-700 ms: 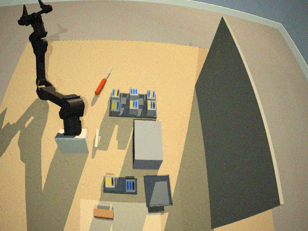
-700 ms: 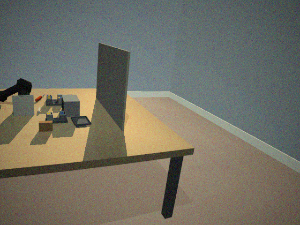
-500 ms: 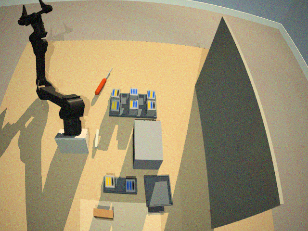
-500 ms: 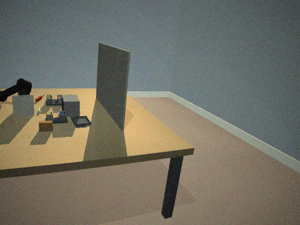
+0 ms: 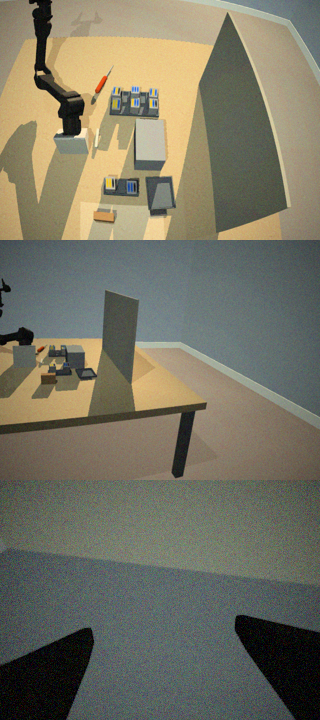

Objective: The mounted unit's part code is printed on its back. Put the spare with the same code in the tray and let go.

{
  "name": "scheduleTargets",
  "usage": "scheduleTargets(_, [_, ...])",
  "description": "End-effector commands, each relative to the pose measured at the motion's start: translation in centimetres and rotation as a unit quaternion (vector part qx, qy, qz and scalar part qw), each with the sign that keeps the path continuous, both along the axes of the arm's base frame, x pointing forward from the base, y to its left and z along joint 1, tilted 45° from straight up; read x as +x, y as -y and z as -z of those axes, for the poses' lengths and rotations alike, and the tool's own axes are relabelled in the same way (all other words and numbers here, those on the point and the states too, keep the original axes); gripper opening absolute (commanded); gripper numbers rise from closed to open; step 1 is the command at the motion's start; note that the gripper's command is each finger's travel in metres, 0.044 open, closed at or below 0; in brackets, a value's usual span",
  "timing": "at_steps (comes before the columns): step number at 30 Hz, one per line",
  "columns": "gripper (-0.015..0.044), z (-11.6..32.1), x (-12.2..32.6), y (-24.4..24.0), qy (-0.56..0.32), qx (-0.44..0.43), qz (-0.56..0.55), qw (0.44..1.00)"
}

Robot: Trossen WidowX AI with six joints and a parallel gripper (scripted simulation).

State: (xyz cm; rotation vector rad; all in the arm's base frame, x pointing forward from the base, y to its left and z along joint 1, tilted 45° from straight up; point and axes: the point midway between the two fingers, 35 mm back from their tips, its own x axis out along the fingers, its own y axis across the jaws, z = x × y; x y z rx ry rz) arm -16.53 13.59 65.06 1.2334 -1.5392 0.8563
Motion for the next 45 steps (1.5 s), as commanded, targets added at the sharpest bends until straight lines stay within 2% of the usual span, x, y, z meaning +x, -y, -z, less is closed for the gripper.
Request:
scheduleTargets(1, [0.0440,-1.6,4.7,4.7,-0.089,0.044,0.046,0.994])
scheduleTargets(6, [0.0440,-2.4,11.1,10.8,-0.214,0.090,0.098,0.968])
scheduleTargets(12, [0.0440,-0.9,18.6,17.9,-0.352,0.135,0.128,0.917])
scheduleTargets(17, [0.0440,0.6,22.7,21.1,-0.430,0.143,0.144,0.880])
scheduleTargets(25, [0.0440,6.2,32.9,27.7,-0.629,0.107,0.172,0.751])
scheduleTargets(28, [0.0440,7.2,34.5,28.3,-0.633,0.113,0.151,0.751])
scheduleTargets(35, [0.0440,13.8,41.6,31.6,-0.762,0.051,0.141,0.630])
scheduleTargets(45, [0.0440,27.7,50.3,34.2,-0.907,-0.126,0.058,0.398])
